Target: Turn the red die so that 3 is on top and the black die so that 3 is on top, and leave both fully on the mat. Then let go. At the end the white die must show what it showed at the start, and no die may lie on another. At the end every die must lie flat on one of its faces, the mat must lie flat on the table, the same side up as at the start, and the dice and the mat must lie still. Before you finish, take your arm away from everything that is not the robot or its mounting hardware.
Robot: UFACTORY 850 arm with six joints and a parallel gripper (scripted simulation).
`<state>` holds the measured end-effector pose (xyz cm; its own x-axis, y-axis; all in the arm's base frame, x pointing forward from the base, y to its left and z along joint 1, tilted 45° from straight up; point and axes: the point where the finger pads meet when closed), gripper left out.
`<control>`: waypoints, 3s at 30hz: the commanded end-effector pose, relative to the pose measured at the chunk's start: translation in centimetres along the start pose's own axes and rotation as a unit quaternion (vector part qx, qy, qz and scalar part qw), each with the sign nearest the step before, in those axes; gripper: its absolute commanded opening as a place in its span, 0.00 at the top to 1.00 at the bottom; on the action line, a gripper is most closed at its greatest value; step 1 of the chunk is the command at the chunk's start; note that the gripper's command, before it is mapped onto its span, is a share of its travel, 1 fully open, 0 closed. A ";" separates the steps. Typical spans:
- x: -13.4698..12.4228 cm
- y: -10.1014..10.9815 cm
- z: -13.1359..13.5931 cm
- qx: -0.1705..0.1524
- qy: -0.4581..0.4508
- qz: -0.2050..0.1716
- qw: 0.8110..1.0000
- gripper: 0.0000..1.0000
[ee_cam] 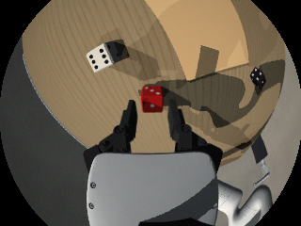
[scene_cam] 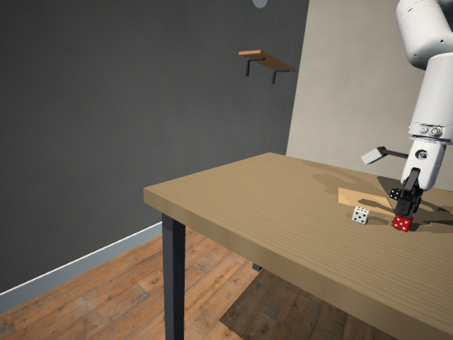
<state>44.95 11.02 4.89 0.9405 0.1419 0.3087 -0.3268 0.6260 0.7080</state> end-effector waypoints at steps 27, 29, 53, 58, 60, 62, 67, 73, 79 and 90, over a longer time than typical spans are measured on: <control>0.1 -2.2 0.0 0.000 0.000 0.001 1.000 0.53; 0.1 -2.6 0.0 0.000 0.000 0.001 1.000 0.53; 0.1 -3.3 0.0 0.000 0.000 0.001 1.000 0.53; 0.1 -3.3 0.0 0.000 0.000 0.001 1.000 0.53; 0.1 -3.3 0.0 0.000 0.000 0.001 1.000 0.53; 0.1 -3.3 0.0 0.000 0.000 0.001 1.000 0.53; 0.1 -3.3 0.0 0.000 0.000 0.001 1.000 0.53; 0.1 -3.3 0.0 0.000 0.000 0.001 1.000 0.53; 0.1 -3.3 0.0 0.000 0.000 0.001 1.000 0.73; 0.1 -3.3 0.0 0.000 0.000 0.001 1.000 0.73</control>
<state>46.06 8.91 2.50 0.9405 0.1419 0.3087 -0.3269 0.6260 0.7080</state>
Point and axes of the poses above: the point where the finger pads meet when closed, its own y axis back along the fingers, its own z axis across the jaws, x = y × z, and after that the axes turned 15 degrees about y, right-handed
